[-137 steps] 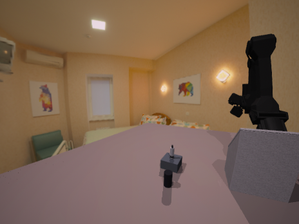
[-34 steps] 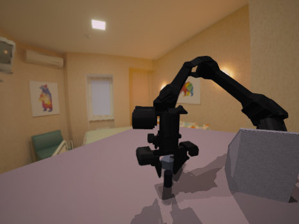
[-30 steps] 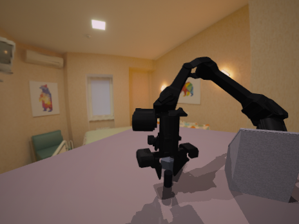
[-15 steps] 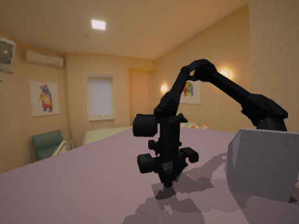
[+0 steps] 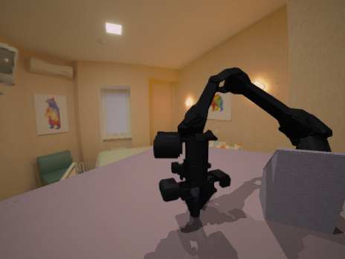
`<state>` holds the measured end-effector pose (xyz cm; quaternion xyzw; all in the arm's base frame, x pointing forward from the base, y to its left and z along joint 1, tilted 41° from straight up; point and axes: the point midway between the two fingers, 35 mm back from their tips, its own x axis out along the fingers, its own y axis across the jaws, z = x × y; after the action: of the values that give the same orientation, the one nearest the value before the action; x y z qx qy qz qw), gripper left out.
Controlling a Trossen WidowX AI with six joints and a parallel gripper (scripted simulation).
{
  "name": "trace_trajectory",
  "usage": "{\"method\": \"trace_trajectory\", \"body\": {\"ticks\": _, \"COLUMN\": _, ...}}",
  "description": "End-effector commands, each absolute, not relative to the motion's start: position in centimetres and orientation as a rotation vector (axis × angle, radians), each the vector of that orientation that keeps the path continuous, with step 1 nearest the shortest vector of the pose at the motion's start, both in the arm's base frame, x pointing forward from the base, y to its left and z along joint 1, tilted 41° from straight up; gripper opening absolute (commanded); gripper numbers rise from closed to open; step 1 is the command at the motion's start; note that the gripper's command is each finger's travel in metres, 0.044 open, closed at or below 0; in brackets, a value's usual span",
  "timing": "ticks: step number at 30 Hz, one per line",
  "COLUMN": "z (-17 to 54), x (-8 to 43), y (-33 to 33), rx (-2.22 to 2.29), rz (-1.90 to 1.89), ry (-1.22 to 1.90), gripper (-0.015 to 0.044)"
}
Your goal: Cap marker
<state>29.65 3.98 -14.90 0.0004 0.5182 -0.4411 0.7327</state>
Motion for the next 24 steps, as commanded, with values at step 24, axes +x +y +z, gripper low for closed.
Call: {"method": "trace_trajectory", "body": {"ticks": 24, "z": -8.2, "x": 30.4, "y": 6.9, "rx": 0.019, "rz": -0.975, "ry": 1.116, "gripper": 0.0}}
